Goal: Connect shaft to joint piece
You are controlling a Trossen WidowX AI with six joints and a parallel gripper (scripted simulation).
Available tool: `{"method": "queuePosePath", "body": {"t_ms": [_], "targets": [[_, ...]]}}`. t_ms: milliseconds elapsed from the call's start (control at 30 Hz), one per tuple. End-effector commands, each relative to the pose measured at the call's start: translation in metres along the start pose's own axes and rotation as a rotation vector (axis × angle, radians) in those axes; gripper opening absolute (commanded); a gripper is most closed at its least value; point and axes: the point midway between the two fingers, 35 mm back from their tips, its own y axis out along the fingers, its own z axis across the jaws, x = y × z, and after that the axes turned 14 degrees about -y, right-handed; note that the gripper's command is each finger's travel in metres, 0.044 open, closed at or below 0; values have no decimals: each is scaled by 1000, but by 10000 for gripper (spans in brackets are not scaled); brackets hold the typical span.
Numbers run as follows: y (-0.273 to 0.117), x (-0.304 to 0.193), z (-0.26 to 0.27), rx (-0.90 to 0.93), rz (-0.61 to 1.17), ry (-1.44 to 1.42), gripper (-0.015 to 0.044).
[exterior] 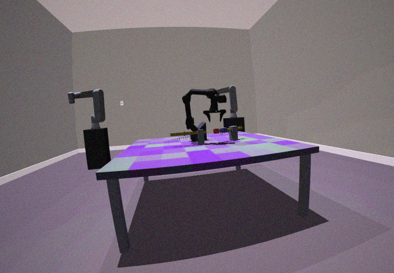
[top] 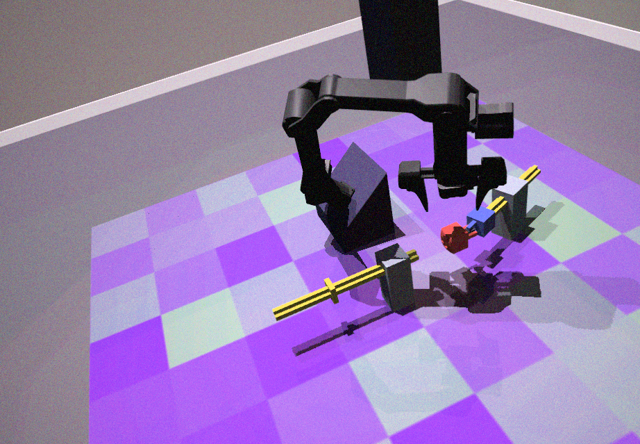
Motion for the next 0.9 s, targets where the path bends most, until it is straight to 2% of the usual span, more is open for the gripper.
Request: {"method": "queuePosePath", "body": {"t_ms": [0,400,867], "targets": [[-13,-1,-1,11,4,-137,440],[-45,-4,-8,22,8,-527,440],[-42,-3,-12,52,27,-442,440]]}}
